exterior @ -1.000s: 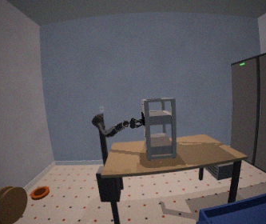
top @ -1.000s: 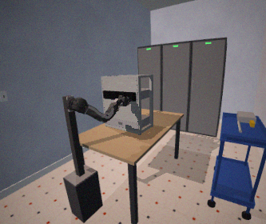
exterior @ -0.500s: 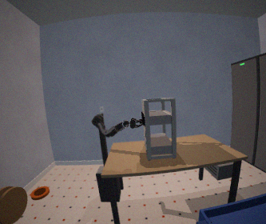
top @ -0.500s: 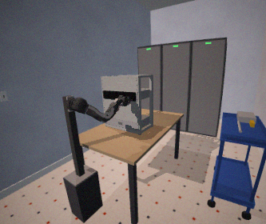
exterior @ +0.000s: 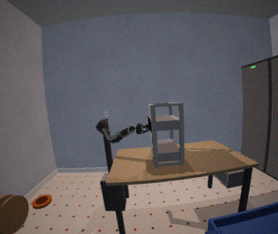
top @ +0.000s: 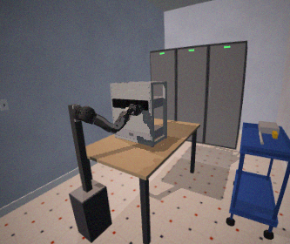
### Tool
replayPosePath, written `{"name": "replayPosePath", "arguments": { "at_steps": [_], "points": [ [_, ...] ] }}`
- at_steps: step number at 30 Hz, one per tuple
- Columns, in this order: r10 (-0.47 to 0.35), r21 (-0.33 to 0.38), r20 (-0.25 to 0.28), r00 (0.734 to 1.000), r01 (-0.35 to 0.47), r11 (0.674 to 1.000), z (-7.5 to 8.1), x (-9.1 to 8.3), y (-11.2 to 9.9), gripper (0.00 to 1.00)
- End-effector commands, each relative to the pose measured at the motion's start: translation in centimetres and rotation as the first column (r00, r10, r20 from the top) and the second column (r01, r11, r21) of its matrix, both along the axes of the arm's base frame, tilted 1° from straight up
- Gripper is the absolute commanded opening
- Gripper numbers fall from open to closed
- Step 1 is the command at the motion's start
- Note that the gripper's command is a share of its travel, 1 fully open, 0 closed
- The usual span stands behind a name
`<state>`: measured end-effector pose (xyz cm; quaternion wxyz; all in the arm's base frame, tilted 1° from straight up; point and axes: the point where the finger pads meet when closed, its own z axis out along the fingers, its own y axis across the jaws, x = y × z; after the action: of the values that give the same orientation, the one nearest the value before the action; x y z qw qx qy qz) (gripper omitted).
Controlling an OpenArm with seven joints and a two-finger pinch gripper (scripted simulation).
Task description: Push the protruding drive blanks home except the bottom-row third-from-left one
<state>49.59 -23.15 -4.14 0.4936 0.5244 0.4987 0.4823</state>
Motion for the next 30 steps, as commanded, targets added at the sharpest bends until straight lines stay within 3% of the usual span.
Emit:
{"name": "replayPosePath", "arguments": {
  "at_steps": [1,30],
  "points": [
    [0.027,-0.005,0.053,0.998,-0.027,1.0,1.62,0.33,0.88,0.0],
    [0.028,-0.003,0.052,0.998,-0.028,1.0,1.71,0.55,0.96,0.0]
  ]
}}
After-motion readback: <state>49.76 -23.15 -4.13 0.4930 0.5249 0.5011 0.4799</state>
